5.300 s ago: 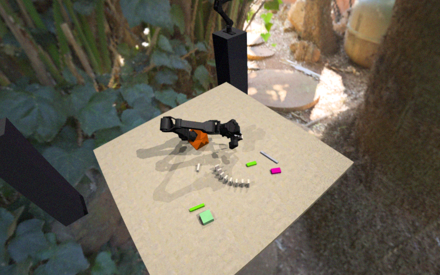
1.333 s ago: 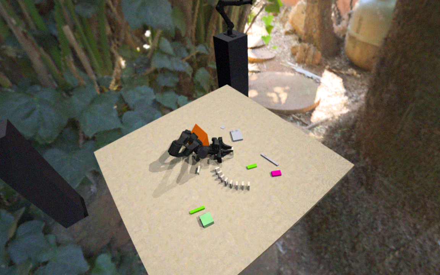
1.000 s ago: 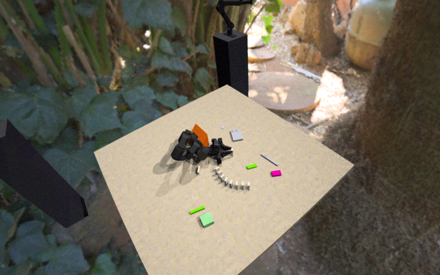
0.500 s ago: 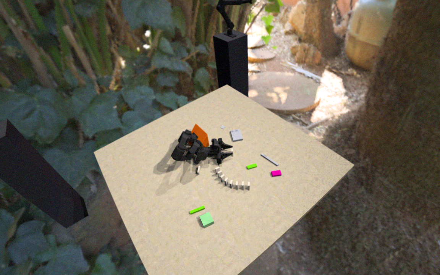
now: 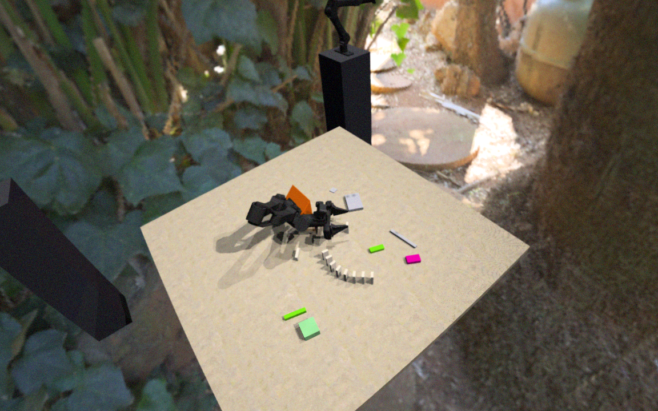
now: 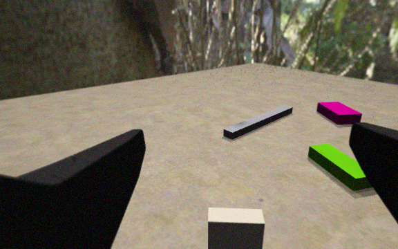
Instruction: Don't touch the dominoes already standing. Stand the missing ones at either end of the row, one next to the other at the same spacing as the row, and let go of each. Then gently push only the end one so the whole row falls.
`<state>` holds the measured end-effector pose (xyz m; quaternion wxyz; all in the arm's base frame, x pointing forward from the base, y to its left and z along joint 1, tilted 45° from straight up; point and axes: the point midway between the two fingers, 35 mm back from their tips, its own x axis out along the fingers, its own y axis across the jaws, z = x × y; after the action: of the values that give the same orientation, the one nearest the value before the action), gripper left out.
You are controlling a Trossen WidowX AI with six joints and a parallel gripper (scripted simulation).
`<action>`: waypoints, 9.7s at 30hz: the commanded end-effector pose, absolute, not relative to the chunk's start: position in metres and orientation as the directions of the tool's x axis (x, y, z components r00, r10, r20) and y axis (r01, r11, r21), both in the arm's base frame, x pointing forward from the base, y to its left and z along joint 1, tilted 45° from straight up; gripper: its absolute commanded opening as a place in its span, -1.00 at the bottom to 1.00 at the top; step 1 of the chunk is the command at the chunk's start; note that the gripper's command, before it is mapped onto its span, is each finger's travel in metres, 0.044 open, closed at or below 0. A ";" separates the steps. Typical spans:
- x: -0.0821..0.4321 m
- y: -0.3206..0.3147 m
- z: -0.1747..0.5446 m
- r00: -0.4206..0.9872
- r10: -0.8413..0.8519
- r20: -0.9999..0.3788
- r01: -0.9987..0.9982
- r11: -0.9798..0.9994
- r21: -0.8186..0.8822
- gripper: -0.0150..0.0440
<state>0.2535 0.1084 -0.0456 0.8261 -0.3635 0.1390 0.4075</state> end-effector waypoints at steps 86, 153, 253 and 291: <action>0.274 0.120 -0.067 0.021 -0.700 -0.714 -0.771 0.443 -0.457 1.00; 0.291 0.083 0.109 0.019 -0.703 -0.710 0.143 0.705 -0.694 -0.13; 0.250 -0.036 0.149 0.018 -0.708 -0.706 0.682 0.525 -0.510 1.00; 0.254 -0.092 0.091 0.019 -0.711 -0.703 0.683 0.523 -0.510 1.00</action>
<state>0.2546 -0.0904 0.0925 0.7146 -0.0100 0.5016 -0.4875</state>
